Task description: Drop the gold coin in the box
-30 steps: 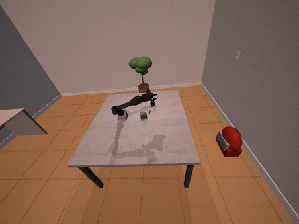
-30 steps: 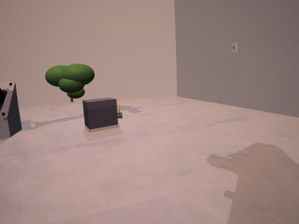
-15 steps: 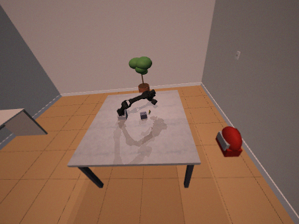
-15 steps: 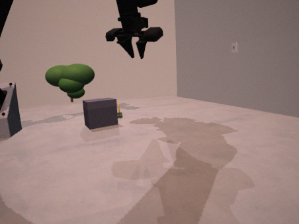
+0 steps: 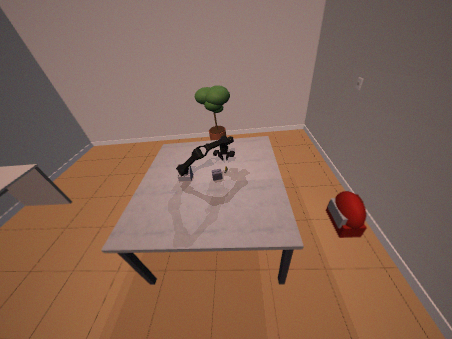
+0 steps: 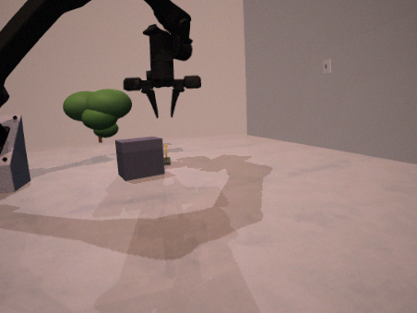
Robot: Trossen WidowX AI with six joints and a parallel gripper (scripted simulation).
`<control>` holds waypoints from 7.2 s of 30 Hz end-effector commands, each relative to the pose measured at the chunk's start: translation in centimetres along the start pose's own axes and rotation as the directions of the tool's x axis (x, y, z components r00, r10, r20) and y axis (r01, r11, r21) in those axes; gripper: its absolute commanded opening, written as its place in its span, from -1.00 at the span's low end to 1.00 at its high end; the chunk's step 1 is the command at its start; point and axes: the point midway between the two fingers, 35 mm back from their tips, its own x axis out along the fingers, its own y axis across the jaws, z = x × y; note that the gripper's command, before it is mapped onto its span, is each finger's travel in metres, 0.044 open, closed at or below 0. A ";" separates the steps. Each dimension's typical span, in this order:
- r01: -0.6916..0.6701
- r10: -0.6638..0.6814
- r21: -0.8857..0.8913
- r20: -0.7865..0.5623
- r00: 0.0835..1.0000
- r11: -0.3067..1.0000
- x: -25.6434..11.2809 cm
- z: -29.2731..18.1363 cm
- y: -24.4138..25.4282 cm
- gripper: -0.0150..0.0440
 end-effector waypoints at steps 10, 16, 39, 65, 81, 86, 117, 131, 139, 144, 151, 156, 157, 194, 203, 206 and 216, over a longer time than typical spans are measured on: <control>0.000 -0.001 -0.011 -0.013 1.000 1.000 4.5 -0.4 0.1 0.05; 0.000 -0.001 -0.011 -0.014 1.000 1.000 5.1 -0.5 0.1 0.05; 0.001 -0.001 -0.011 -0.014 1.000 1.000 8.8 -0.6 0.0 0.05; 0.001 -0.001 -0.011 -0.016 1.000 1.000 10.4 -0.7 0.1 -0.49; 0.001 -0.001 -0.012 -0.011 1.000 1.000 7.1 -0.4 -0.2 -0.49; 0.001 -0.001 -0.012 -0.011 1.000 1.000 5.9 -0.4 -0.2 -0.49; 0.003 0.000 0.276 -0.012 1.000 0.961 0.8 -0.3 0.1 -0.49; 0.008 0.000 0.688 -0.012 1.000 0.726 0.8 0.1 0.2 -0.49; 0.010 0.000 0.859 -0.012 1.000 0.512 0.7 0.4 0.2 -0.49; 0.011 0.000 0.914 -0.012 1.000 0.406 0.7 0.5 0.3 -0.49; 0.011 0.000 0.914 -0.012 1.000 0.406 0.6 -0.1 0.4 -0.49; 0.011 0.000 0.914 -0.012 1.000 0.406 0.5 -1.4 0.7 -0.49; 0.011 0.000 0.914 -0.012 1.000 0.406 0.4 -1.6 0.8 -0.49; 0.014 0.002 0.912 -0.016 1.000 0.409 0.5 -10.4 4.8 -0.49; 0.010 0.002 0.914 -0.012 1.000 0.406 0.4 -10.6 5.0 -0.49; 0.010 0.002 0.914 -0.012 1.000 0.406 0.4 -10.6 5.0 -0.49; 0.010 0.002 0.913 -0.012 1.000 0.407 0.5 -10.8 5.1 -0.49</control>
